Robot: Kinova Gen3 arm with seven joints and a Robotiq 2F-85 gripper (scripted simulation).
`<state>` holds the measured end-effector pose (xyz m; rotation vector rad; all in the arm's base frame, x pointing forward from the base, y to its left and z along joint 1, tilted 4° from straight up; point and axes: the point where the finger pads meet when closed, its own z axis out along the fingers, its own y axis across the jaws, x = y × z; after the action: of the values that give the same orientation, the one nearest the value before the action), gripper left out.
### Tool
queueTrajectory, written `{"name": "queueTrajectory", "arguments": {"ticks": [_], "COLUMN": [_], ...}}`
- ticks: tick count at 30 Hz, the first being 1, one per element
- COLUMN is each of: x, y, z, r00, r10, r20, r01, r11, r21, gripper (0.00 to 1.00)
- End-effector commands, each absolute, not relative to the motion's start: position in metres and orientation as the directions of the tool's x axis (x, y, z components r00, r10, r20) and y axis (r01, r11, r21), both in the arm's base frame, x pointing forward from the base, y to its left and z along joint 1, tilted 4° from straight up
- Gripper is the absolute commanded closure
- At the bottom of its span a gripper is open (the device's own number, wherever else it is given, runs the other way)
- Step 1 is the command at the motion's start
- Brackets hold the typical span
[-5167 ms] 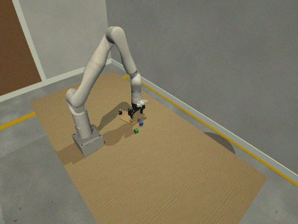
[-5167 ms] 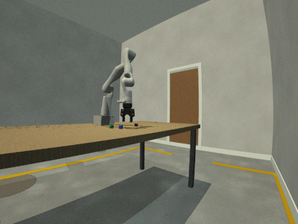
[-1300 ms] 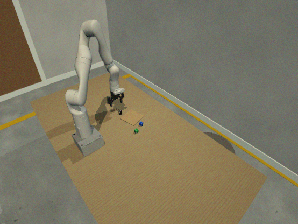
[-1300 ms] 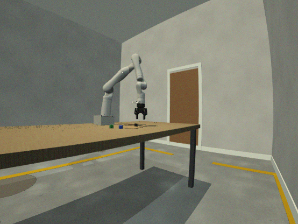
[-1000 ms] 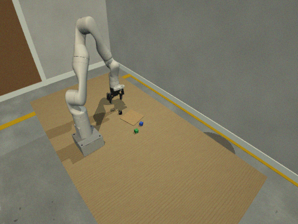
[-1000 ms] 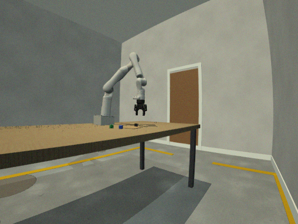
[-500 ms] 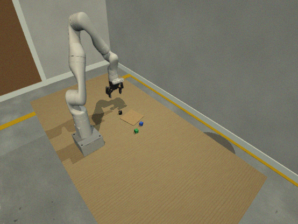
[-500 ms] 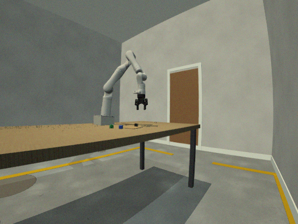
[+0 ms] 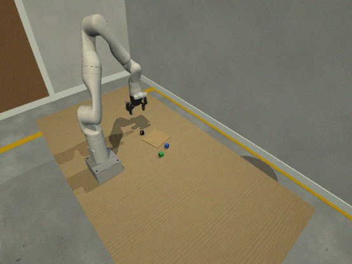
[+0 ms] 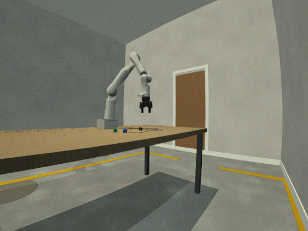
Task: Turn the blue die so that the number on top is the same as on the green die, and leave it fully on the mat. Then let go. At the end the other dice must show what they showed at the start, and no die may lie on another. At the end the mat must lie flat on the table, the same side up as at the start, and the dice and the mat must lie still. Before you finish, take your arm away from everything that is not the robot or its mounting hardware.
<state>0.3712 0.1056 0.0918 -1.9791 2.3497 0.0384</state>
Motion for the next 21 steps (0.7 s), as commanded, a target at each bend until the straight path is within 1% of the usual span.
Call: {"name": "queueTrajectory", "arguments": {"ticks": [1,5,6,8,9,11,12,14,17,21], "x": [0.377,0.39,0.39,0.394,0.394,0.395,0.395,0.393,0.393,0.384], "y": [0.086,0.029,0.028,-0.007,-0.009,-0.043,-0.047,-0.081,-0.083,-0.136], "z": [0.09,0.084,0.084,0.081,0.081,0.078,0.077,0.075,0.075,0.07], "r00": [-0.241,-0.458,-0.459,-0.576,-0.582,-0.685,-0.694,-0.781,-0.785,-0.892], "r10": [-0.968,-0.887,-0.886,-0.815,-0.811,-0.726,-0.717,-0.622,-0.616,-0.447], "r20": [-0.067,-0.066,-0.066,-0.065,-0.065,-0.063,-0.063,-0.062,-0.062,-0.061], "r01": [-0.97,-0.889,-0.888,-0.817,-0.813,-0.728,-0.719,-0.624,-0.618,-0.45], "r11": [0.242,0.459,0.46,0.577,0.582,0.685,0.694,0.781,0.785,0.892], "r21": [-0.019,0.002,0.002,0.013,0.013,0.022,0.023,0.03,0.031,0.04], "gripper": [0.0,0.0,0.0,0.0,0.0,0.0,0.0,0.0,0.0,0.0]}}
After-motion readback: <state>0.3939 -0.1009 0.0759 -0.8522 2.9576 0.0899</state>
